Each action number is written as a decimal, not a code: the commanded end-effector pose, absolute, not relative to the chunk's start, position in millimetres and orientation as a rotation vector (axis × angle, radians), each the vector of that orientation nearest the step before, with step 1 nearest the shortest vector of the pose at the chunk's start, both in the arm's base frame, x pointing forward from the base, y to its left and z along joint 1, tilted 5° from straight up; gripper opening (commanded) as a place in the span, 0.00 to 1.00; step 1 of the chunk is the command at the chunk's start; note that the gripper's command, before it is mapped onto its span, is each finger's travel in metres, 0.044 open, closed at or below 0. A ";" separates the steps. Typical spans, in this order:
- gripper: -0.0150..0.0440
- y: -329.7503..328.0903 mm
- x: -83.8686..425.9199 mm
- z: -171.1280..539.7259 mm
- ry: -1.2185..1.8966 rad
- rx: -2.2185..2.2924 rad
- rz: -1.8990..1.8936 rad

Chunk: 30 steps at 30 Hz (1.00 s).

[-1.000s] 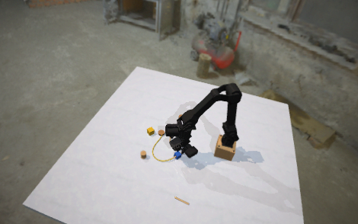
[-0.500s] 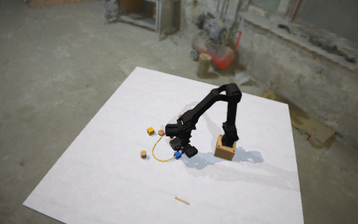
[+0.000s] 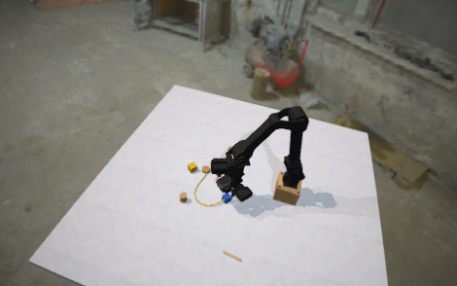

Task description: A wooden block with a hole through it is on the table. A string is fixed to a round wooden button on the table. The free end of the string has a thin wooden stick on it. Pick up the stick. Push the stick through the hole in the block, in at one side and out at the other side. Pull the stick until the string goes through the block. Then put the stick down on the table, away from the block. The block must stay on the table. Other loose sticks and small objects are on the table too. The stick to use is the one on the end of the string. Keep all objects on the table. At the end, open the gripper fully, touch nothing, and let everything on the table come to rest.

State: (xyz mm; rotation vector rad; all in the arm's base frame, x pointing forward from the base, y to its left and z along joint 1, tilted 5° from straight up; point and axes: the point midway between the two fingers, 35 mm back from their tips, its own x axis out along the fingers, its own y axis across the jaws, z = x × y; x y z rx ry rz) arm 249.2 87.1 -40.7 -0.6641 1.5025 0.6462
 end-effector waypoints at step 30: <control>0.27 87.1 249.3 -40.7 1.502 -0.664 0.646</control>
